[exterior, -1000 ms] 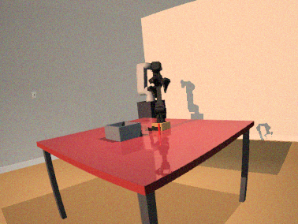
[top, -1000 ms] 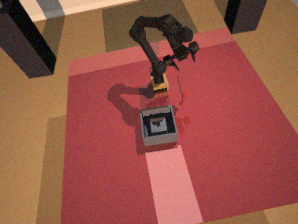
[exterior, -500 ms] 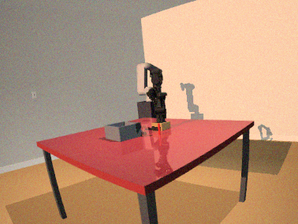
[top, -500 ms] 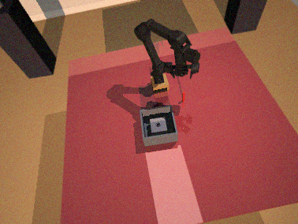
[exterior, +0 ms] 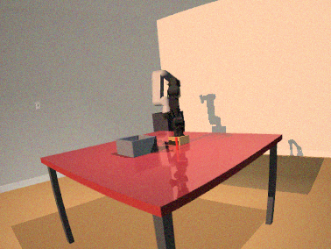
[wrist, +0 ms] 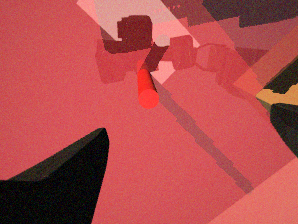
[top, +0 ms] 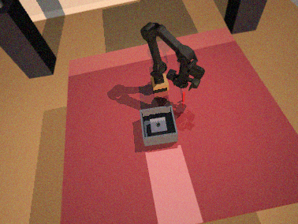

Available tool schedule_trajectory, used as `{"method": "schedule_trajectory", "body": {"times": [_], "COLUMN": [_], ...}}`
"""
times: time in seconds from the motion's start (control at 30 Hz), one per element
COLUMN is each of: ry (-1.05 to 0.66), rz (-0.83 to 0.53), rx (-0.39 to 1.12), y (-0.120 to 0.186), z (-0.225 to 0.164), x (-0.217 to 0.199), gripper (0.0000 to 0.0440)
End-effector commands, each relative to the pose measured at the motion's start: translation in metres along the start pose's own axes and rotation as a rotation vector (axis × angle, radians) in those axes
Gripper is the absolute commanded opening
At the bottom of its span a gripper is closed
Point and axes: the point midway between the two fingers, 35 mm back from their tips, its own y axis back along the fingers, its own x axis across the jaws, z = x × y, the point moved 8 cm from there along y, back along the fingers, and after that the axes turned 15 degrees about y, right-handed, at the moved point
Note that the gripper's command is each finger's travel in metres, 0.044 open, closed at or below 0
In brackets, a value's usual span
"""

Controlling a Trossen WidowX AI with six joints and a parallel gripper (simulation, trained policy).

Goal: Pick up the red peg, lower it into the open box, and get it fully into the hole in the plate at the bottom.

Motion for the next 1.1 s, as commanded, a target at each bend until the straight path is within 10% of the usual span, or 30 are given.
{"method": "schedule_trajectory", "body": {"times": [0.0,0.53,1.07], "ry": [-0.027,-0.073,-0.094], "rz": [-0.024,-0.036,-0.138], "rx": [-0.002,-0.048,-0.004], "y": [-0.014,-0.079,-0.108], "z": [0.002,0.009,0.01], "x": [0.004,0.018,0.017], "gripper": [0.044,0.0431,0.0033]}}
